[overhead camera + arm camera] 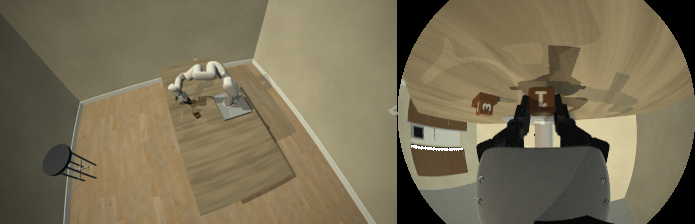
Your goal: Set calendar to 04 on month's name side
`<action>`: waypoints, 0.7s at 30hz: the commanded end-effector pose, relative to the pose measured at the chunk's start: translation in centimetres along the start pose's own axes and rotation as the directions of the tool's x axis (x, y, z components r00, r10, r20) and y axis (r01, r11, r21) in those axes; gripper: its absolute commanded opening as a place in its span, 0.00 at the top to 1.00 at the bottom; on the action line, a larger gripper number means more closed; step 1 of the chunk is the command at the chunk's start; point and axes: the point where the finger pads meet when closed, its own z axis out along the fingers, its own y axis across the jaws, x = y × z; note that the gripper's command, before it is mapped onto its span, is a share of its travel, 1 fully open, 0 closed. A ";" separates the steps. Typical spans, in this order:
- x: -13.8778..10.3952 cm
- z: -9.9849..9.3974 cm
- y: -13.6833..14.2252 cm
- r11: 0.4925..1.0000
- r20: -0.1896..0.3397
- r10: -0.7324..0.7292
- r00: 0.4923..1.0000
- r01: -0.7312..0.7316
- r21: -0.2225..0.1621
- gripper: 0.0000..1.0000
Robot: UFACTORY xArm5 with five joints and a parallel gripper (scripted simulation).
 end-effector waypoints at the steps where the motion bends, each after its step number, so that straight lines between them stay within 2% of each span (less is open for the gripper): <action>1: 0.3 0.2 0.0 1.000 -0.004 0.000 1.000 0.000 0.000 0.71; 21: 0.9 1.1 0.0 1.000 -0.004 0.000 1.000 0.000 0.000 0.71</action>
